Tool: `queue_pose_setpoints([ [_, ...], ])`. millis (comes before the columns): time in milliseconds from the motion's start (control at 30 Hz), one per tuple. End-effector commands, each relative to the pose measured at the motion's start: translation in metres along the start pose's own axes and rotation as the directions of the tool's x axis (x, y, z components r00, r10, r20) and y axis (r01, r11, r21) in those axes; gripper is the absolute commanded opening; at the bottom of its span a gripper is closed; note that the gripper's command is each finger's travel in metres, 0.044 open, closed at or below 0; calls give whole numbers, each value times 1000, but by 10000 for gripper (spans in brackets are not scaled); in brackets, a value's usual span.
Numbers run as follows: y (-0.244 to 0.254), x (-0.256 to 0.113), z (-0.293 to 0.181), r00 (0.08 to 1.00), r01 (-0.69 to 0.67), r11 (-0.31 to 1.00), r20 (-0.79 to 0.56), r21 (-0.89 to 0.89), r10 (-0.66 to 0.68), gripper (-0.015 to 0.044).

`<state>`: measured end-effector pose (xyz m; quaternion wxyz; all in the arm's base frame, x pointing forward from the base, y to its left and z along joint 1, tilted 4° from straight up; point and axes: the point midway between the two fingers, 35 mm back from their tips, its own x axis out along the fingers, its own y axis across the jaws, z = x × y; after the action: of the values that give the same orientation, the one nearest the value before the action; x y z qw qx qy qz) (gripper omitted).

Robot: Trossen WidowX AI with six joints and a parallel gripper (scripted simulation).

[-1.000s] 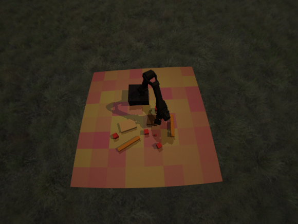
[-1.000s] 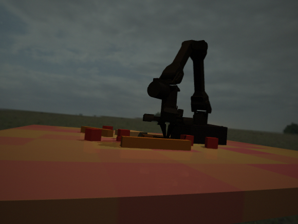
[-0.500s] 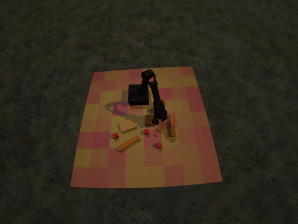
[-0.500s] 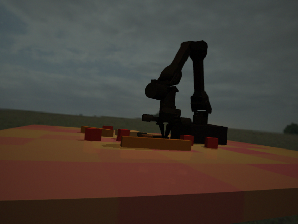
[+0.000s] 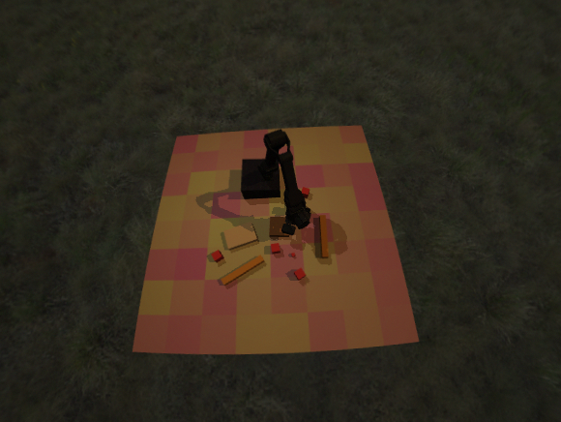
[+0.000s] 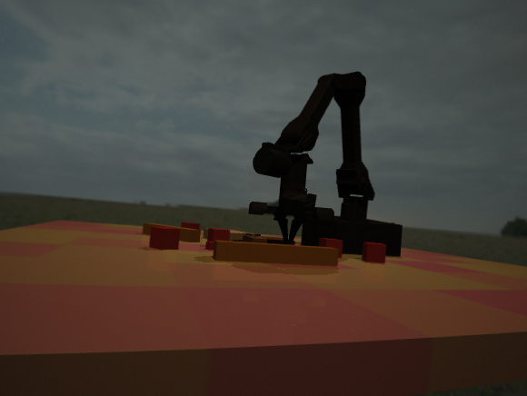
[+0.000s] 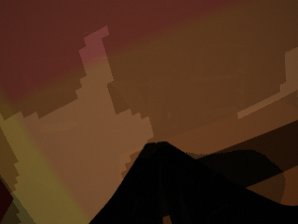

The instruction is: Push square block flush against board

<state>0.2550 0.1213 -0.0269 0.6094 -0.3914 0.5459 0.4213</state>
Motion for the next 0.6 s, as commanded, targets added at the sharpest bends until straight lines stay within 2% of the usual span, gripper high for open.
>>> queue_pose_setpoints([
  [0, 0, 1, -8, 1000, -2, 1000, -7, 0, 2, 0],
  [567, -2, 1, 6, 1000, -2, 1000, -6, 0, 2, 0],
])
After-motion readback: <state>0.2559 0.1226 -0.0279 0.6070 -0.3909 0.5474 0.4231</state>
